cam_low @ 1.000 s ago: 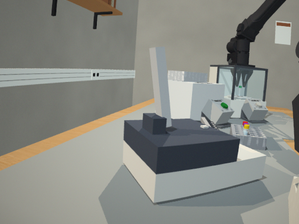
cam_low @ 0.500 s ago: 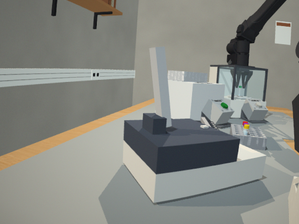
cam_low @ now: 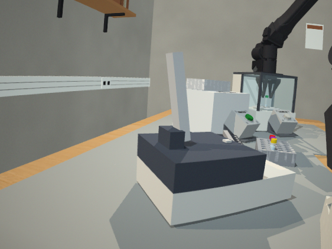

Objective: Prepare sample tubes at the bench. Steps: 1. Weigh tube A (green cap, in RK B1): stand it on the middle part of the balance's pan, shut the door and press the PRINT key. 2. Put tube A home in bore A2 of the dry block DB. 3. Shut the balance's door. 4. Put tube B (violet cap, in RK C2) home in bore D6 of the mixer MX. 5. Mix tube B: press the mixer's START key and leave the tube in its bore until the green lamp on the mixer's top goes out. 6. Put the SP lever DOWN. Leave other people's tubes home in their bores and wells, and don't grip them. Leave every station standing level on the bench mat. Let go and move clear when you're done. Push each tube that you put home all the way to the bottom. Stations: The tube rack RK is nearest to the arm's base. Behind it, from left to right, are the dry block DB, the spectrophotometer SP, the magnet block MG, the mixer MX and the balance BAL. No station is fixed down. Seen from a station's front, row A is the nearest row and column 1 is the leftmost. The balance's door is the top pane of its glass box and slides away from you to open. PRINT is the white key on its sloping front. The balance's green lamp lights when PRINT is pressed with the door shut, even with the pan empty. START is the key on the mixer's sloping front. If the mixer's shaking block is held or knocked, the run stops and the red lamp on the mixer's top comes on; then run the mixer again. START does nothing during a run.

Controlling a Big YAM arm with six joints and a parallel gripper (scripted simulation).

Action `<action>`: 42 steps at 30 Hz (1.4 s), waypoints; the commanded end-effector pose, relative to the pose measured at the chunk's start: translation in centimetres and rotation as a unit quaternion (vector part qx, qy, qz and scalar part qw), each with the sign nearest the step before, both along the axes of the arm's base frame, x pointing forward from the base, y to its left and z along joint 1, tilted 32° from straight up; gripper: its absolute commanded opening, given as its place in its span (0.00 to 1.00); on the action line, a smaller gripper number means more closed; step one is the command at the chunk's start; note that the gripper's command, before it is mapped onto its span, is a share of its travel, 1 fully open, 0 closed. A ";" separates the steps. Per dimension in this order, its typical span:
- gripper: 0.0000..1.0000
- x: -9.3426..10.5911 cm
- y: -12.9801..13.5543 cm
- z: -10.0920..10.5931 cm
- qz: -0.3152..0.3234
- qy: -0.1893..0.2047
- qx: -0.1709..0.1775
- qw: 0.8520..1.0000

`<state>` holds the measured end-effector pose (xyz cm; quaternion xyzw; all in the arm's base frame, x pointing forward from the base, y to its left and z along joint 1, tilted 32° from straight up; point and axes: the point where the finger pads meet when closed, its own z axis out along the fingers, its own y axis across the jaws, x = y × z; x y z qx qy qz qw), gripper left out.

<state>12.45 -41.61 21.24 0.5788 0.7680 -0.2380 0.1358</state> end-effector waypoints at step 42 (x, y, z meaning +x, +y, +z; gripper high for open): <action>0.09 0.2 -0.7 1.2 0.000 -0.006 -0.014 1.000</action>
